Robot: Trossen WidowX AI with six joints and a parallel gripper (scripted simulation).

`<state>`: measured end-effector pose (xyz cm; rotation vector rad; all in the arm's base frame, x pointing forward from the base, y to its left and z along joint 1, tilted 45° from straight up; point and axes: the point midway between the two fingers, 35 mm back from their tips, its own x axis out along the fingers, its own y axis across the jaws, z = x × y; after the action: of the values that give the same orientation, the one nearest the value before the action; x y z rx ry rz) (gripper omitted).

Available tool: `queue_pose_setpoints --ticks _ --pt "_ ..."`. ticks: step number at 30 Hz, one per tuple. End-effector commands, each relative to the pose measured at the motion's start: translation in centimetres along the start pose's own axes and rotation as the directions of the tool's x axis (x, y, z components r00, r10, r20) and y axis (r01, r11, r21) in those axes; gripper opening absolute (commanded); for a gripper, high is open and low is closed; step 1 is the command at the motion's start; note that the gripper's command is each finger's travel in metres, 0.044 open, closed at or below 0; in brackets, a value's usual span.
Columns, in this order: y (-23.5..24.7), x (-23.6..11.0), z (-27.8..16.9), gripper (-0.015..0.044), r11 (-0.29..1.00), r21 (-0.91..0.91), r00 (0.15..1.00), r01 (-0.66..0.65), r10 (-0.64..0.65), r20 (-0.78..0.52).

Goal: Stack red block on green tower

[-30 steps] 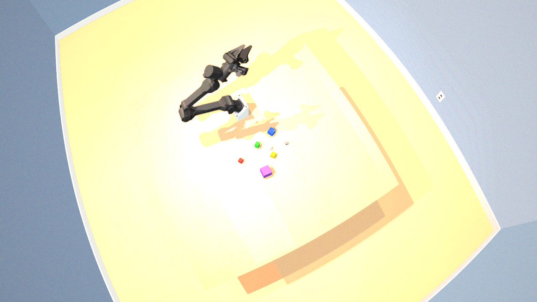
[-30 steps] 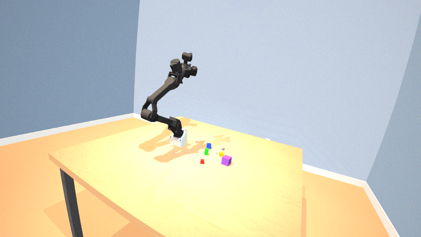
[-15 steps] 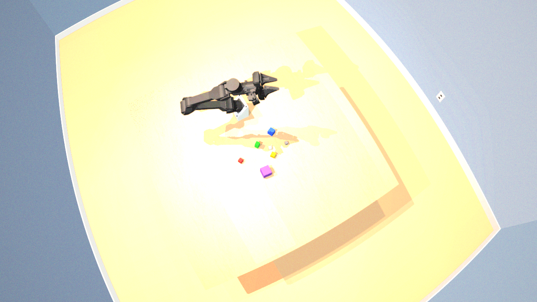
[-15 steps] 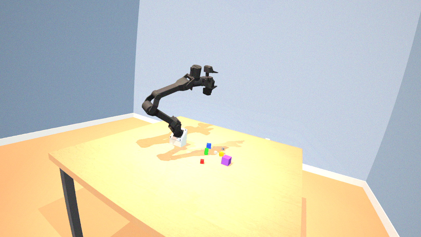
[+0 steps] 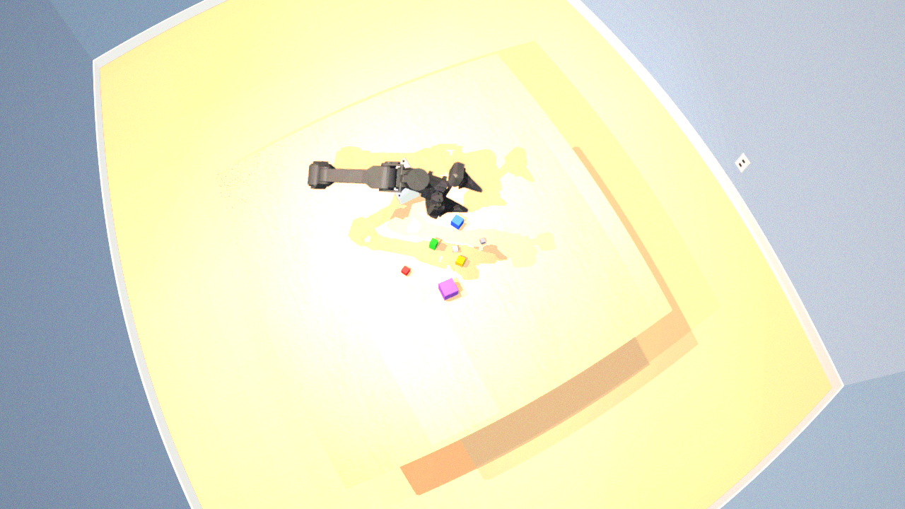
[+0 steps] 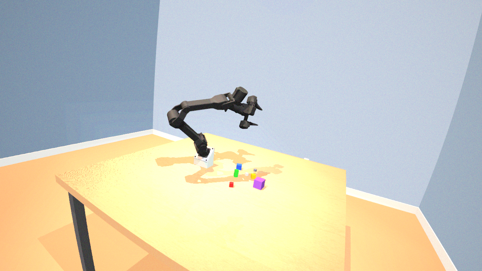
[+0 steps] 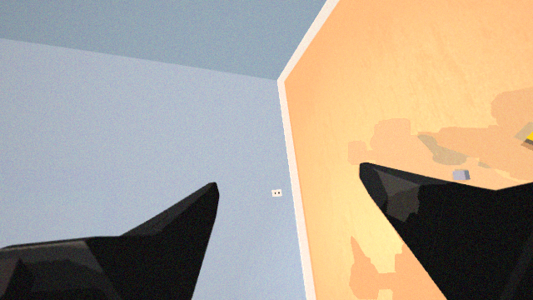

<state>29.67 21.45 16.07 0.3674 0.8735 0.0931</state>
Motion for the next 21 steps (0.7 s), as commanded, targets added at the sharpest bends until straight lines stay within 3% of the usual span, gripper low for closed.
queue_pose_setpoints --ticks 1,12,16,21 --pt "-4.9 1.2 1.9 0.0440 0.973 -0.123 0.980 0.197 -0.197 0.013" --pt "-17.9 0.8 4.1 0.0440 0.722 -0.416 0.775 0.553 -0.629 -0.061" --pt "-22.3 -0.4 4.3 0.0440 0.600 -0.543 0.658 0.587 -0.745 -0.112" --pt "-27.2 -2.7 4.3 0.0440 0.457 -0.717 0.486 0.527 -0.854 -0.187"
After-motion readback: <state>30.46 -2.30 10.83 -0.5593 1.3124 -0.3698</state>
